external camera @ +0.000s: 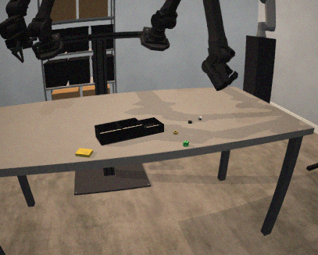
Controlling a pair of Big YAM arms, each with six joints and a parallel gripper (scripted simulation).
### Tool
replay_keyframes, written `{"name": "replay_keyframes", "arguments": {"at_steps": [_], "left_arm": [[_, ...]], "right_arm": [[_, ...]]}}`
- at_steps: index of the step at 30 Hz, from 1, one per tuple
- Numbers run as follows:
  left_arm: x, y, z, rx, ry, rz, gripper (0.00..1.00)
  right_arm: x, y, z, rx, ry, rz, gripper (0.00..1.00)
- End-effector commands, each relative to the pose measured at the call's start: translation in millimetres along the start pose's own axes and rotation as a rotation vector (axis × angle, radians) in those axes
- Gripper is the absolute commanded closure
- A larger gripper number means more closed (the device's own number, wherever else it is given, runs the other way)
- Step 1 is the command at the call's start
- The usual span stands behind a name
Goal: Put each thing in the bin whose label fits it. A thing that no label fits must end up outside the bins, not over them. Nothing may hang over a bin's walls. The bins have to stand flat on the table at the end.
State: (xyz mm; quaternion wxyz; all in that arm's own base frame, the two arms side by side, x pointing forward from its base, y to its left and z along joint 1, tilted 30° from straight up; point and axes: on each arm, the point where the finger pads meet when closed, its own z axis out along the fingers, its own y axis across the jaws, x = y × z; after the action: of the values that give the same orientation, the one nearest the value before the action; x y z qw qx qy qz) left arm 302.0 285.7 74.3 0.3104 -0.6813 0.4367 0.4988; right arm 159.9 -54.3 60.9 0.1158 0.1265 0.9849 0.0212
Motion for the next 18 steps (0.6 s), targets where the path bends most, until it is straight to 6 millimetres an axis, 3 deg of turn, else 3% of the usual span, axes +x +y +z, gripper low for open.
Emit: {"name": "replay_keyframes", "arguments": {"at_steps": [1, 8, 11, 15, 18], "left_arm": [[0, 0, 0, 0.0, 0.0, 0.0, 0.0], [0, 0, 0, 0.0, 0.0, 0.0, 0.0], [5, -1, -29, 0.087, 0.064, 0.05, 0.0], [2, -6, -36, 0.084, 0.063, 0.059, 0.0], [19, -1, -55, 0.155, 0.118, 0.123, 0.0]], "right_arm": [[-4, -2, -2, 0.004, -0.025, 0.013, 0.0], [-4, -2, -2, 0.004, -0.025, 0.013, 0.0], [-4, -2, -2, 0.004, -0.025, 0.013, 0.0], [-4, -2, -2, 0.004, -0.025, 0.013, 0.0], [-4, -2, -2, 0.004, -0.025, 0.013, 0.0]]}}
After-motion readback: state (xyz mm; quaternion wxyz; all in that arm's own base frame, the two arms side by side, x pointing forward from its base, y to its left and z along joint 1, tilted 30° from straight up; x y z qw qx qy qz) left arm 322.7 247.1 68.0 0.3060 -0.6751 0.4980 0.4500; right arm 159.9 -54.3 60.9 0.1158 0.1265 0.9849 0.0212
